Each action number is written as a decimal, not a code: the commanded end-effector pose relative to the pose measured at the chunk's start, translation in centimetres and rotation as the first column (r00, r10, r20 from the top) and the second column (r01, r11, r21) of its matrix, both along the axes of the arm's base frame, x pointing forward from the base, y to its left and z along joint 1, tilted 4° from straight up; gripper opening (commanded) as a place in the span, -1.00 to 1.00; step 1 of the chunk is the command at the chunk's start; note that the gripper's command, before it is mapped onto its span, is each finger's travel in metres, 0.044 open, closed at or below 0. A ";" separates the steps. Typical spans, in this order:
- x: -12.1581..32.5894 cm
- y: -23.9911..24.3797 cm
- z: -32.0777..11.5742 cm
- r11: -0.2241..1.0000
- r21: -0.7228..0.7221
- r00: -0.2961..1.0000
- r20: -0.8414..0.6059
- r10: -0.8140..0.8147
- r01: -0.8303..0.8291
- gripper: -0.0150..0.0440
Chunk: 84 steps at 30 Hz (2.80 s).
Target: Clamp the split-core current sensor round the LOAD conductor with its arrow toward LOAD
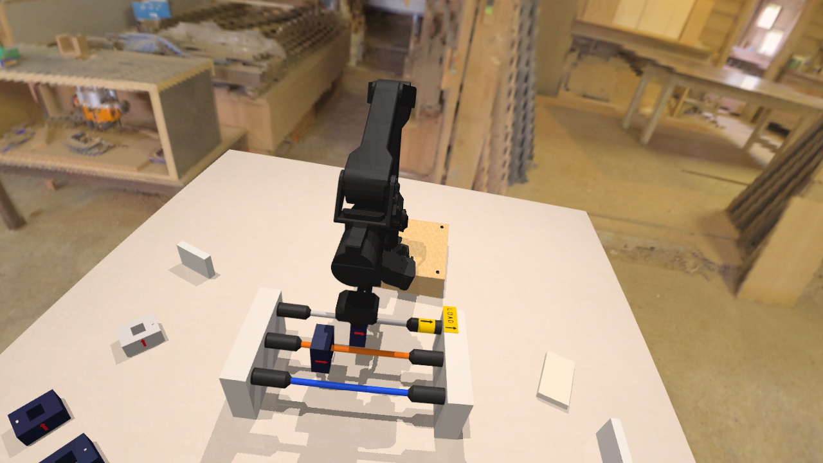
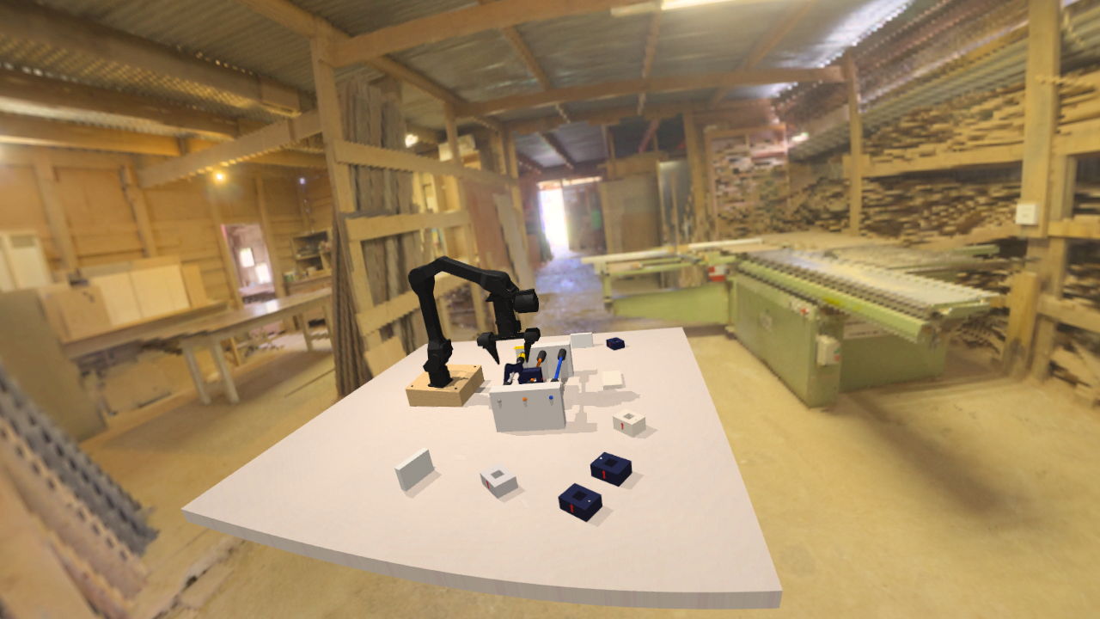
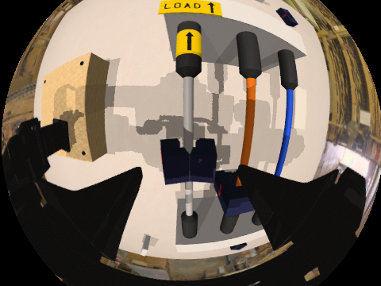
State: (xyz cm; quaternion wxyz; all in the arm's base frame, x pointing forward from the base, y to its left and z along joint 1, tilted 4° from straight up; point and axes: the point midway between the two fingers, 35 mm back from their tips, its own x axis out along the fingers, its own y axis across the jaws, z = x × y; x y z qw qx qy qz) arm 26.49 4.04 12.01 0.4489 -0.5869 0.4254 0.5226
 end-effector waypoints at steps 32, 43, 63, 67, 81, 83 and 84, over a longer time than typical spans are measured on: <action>0.5 -0.2 -5.8 1.000 -0.003 1.000 -0.014 -0.001 0.001 0.91; 0.5 -0.2 -5.8 1.000 -0.003 1.000 -0.014 -0.001 0.001 0.60; 0.5 -0.2 -5.8 1.000 -0.003 1.000 -0.013 0.000 0.000 0.01; 0.5 -0.2 -5.4 1.000 -0.005 1.000 -0.007 0.002 -0.002 -0.34; 0.5 -0.1 -5.5 1.000 -0.002 1.000 -0.008 0.001 -0.001 -0.40; 0.5 -0.1 -5.5 1.000 -0.002 1.000 -0.008 0.001 -0.001 -0.22; 0.5 -0.1 -5.5 1.000 -0.002 1.000 -0.008 0.001 -0.001 -0.14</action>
